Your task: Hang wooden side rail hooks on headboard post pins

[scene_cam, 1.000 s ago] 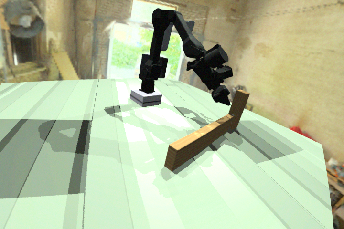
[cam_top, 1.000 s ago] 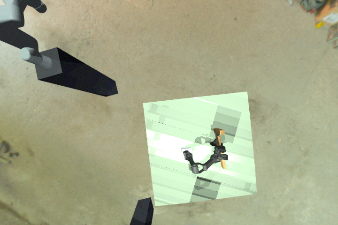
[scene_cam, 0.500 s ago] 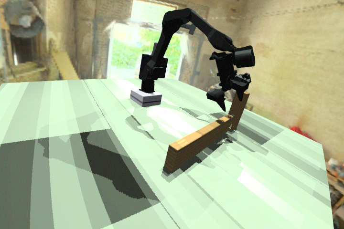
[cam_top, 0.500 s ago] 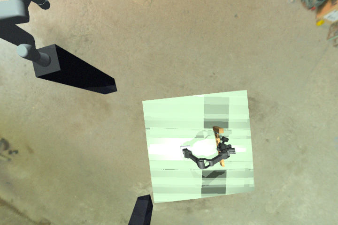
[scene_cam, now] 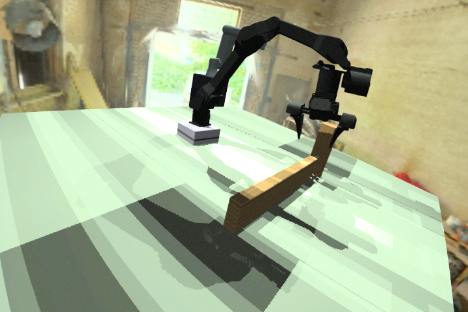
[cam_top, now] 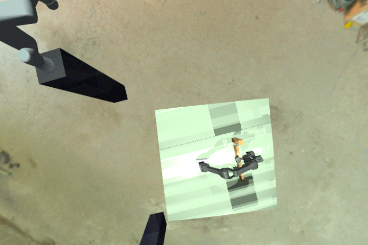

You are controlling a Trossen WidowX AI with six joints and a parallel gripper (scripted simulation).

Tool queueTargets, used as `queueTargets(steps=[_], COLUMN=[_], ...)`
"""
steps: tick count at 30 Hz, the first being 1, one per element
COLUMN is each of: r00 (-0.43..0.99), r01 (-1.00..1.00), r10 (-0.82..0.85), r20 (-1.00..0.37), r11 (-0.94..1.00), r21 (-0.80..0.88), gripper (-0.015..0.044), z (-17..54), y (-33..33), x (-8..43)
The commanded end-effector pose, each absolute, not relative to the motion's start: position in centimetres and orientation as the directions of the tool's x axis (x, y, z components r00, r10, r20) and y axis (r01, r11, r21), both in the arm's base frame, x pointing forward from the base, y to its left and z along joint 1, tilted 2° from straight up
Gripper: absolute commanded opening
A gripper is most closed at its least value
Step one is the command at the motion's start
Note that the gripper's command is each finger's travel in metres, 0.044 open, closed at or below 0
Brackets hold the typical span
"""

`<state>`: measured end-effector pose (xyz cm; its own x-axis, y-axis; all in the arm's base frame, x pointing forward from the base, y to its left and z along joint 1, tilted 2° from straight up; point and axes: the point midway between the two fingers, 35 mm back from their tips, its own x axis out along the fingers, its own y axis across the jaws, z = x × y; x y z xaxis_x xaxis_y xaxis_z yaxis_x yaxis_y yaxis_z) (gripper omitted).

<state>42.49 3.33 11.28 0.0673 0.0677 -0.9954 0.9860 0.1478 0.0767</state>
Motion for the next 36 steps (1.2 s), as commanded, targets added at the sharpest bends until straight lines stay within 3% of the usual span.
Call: queueTargets(steps=[1,36], r00=[0.002,0.002], r01=[0.999,0.999], r10=[-0.009,-0.009], r20=[-1.0,-1.0], r11=[-0.045,-0.045], r21=[0.003,0.003], gripper=[0.044,0.044], z=[11.7,4.3], y=[3.3,3.2], x=[42.3,42.4])
